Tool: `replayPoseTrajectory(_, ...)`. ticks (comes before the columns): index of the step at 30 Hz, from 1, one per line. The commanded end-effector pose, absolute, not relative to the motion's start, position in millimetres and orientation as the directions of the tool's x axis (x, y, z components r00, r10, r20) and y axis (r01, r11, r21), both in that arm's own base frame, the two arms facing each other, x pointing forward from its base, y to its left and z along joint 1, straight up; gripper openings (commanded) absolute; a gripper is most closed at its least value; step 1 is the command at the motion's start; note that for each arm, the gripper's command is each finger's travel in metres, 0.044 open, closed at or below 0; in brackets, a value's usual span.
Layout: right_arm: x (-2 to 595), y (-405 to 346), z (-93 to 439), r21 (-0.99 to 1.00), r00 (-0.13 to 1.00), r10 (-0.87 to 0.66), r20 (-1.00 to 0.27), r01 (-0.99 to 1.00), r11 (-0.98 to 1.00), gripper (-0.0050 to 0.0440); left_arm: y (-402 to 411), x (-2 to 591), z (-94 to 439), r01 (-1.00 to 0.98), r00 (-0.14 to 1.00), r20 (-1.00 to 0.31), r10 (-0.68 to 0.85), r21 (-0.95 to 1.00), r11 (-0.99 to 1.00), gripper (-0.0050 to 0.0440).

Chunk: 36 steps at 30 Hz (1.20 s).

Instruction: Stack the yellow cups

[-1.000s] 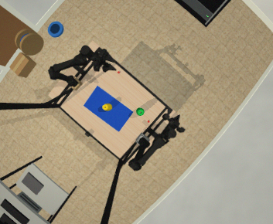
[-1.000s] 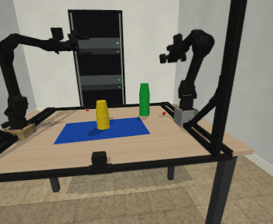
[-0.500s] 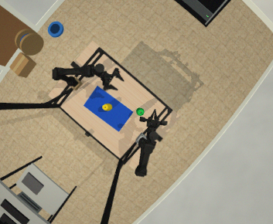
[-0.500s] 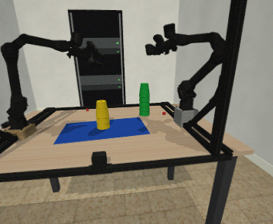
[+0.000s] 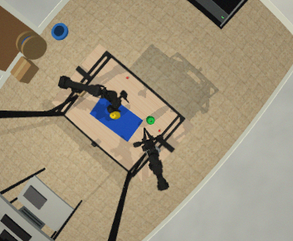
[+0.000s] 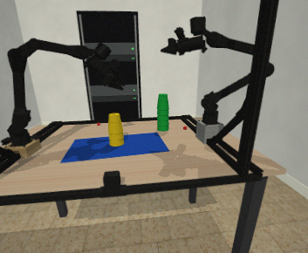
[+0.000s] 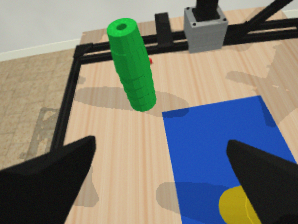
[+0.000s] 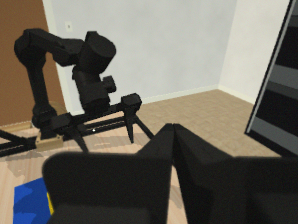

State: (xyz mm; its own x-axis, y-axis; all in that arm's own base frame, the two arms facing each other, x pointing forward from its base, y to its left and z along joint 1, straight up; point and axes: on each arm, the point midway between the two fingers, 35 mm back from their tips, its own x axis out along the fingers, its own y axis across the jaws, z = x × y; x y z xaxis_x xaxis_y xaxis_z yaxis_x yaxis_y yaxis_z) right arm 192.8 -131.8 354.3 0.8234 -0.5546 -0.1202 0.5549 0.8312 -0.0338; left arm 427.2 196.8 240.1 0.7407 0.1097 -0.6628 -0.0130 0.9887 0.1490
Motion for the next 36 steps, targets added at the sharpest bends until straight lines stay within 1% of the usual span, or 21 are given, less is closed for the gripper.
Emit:
replayPoseTrajectory(1, 192, -97, 367, -0.023, 0.890, -0.449, -0.081, 0.448, 0.894, 0.0000, 169, 433, 221, -0.037, 0.668, -0.740, 0.079, 0.073, 0.997, 0.0440)
replayPoseTrajectory(6, 187, -64, 372, -0.017, 0.946, -0.320, -0.057, 0.319, 0.947, 0.0000, 139, 431, 202, -0.074, 0.577, -0.815, 0.058, 0.018, 0.997, 0.0440)
replayPoseTrajectory(8, 187, -64, 372, -0.017, 0.946, -0.320, -0.057, 0.319, 0.947, 0.0000, 139, 431, 202, -0.074, 0.577, -0.815, 0.058, 0.018, 0.997, 0.0440)
replayPoseTrajectory(14, 178, -35, 377, -0.010, 0.981, -0.190, -0.033, 0.190, 0.982, 0.0000, 110, 426, 186, -0.115, 0.481, -0.875, 0.049, -0.008, 0.993, 0.0440)
replayPoseTrajectory(20, 168, -16, 379, -0.005, 0.995, -0.094, -0.016, 0.094, 0.996, 0.0000, 91, 420, 176, -0.145, 0.409, -0.911, 0.051, -0.010, 0.989, 0.0440)
replayPoseTrajectory(23, 165, -10, 380, -0.003, 0.998, -0.061, -0.010, 0.060, 0.998, 0.0000, 84, 417, 173, -0.156, 0.383, -0.922, 0.053, -0.008, 0.988, 0.0440)
replayPoseTrajectory(36, 158, 0, 381, 0.000, 1.000, -0.003, -0.001, 0.003, 1.000, 0.0000, 74, 413, 168, -0.173, 0.339, -0.939, 0.059, 0.000, 0.985, 0.0440)
